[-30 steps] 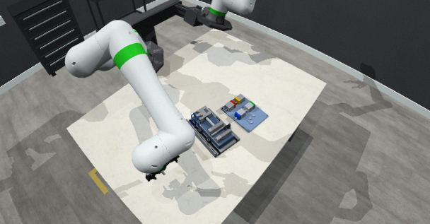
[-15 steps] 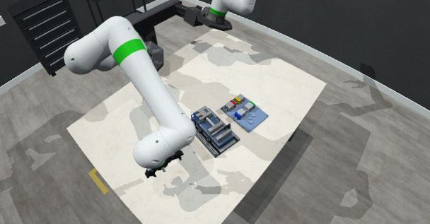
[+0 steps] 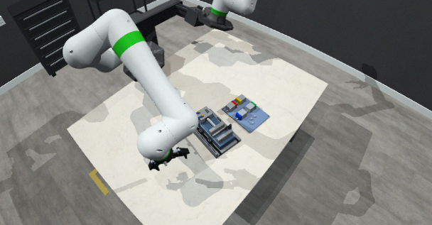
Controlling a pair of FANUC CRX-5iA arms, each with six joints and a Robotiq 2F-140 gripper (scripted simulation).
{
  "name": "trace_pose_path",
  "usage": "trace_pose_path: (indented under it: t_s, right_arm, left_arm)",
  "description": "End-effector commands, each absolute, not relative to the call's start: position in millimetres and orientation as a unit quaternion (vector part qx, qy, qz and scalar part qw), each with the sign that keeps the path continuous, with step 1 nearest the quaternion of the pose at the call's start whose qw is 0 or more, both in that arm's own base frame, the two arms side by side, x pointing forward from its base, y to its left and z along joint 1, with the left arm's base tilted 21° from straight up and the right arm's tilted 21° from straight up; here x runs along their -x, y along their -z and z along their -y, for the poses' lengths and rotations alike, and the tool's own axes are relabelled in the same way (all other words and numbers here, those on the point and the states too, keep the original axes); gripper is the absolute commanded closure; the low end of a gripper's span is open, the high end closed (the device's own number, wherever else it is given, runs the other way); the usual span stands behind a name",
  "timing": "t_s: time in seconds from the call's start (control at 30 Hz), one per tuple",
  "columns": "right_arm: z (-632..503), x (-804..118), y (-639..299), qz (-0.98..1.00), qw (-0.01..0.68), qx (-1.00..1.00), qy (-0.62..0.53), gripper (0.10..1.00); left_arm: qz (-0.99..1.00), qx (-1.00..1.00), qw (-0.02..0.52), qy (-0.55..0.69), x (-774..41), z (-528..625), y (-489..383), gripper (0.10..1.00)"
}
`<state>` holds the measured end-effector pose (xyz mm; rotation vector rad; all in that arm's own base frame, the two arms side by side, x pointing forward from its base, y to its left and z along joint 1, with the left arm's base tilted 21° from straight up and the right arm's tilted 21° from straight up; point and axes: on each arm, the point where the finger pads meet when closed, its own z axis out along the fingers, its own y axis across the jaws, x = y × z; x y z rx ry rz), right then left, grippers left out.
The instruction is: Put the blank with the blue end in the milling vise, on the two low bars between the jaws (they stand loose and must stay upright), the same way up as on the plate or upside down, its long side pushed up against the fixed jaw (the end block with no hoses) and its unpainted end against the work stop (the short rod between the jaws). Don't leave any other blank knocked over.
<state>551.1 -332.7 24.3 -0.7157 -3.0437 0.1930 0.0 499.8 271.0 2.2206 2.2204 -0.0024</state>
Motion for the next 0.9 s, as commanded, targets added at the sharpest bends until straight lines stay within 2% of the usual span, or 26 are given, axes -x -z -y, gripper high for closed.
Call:
trace_pose_path:
  t_s: [0.0,0.87]
  right_arm:
    - [324,-552,-25,0.965,-0.005,0.253,-0.063,0.098]
    - [272,-551,-20,0.914,-0.05,0.399,-0.062,0.098]
  left_arm:
    - [-0.707,-0.707,0.0,0.0,0,-500,-272,0.098]
    - [-0.707,-0.707,0.0,0.0,0,-500,-272,0.098]
